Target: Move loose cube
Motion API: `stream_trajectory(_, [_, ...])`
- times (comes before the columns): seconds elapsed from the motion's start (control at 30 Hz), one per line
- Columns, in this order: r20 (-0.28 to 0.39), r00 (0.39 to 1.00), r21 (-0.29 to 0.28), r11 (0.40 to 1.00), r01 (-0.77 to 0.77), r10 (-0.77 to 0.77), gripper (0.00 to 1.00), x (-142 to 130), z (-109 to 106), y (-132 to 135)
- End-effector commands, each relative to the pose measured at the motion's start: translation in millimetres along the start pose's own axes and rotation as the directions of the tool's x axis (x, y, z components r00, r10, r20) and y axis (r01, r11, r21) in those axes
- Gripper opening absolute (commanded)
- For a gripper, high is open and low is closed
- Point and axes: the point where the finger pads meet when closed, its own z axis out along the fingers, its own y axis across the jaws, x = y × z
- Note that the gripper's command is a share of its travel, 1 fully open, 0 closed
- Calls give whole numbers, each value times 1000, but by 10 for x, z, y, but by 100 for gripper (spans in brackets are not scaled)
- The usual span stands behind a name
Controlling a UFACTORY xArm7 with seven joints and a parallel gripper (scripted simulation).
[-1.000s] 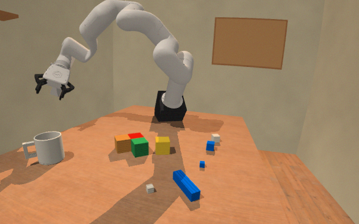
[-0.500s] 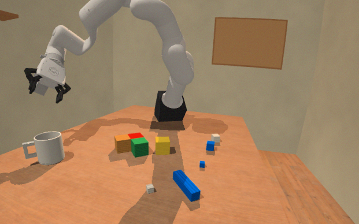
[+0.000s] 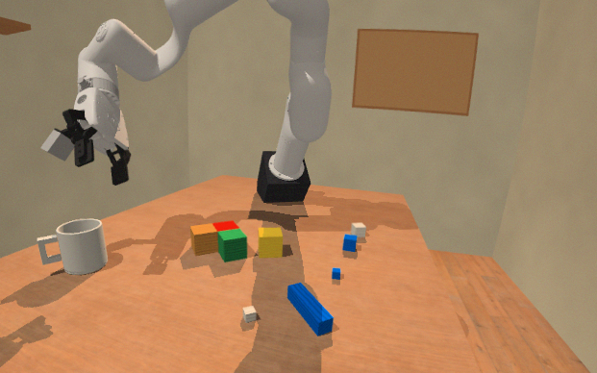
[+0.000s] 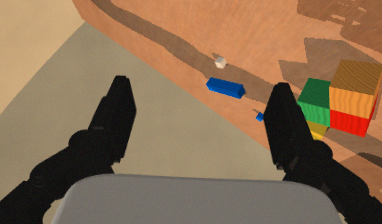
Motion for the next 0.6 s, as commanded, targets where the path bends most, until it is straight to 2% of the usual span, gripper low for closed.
stream_trajectory(0.0, [4, 982, -75, 979, 189, -189, 100, -524, 354, -118])
stream_trajectory(0.03, [4, 982, -75, 979, 189, -189, 100, -524, 354, -118])
stream_trajectory(0.07, [28, 959, -115, 953, 282, -280, 100, -724, 487, -94])
stream_trajectory(0.13, [28, 959, -115, 953, 282, -280, 100, -775, 522, -103])
stream_trajectory(0.17, [56, 928, -153, 915, 373, -369, 100, -1006, 666, -59])
stream_trajectory(0.23, [56, 928, -153, 915, 373, -369, 100, -1022, 676, -60])
stream_trajectory(0.27, [88, 887, -187, 867, 462, -454, 100, -1260, 814, 9])
stream_trajectory(0.33, [88, 887, -187, 867, 462, -454, 100, -1260, 814, 9])
stream_trajectory(0.37, [123, 838, -218, 809, 546, -532, 100, -1483, 931, 102])
stream_trajectory(0.43, [123, 838, -218, 809, 546, -532, 100, -1483, 931, 102])
stream_trajectory(0.47, [161, 782, -245, 743, 623, -603, 100, -1688, 1029, 213])
stream_trajectory(0.53, [161, 782, -245, 743, 623, -603, 100, -1688, 1029, 213])
stream_trajectory(0.57, [200, 719, -267, 669, 693, -665, 100, -1872, 1106, 339])
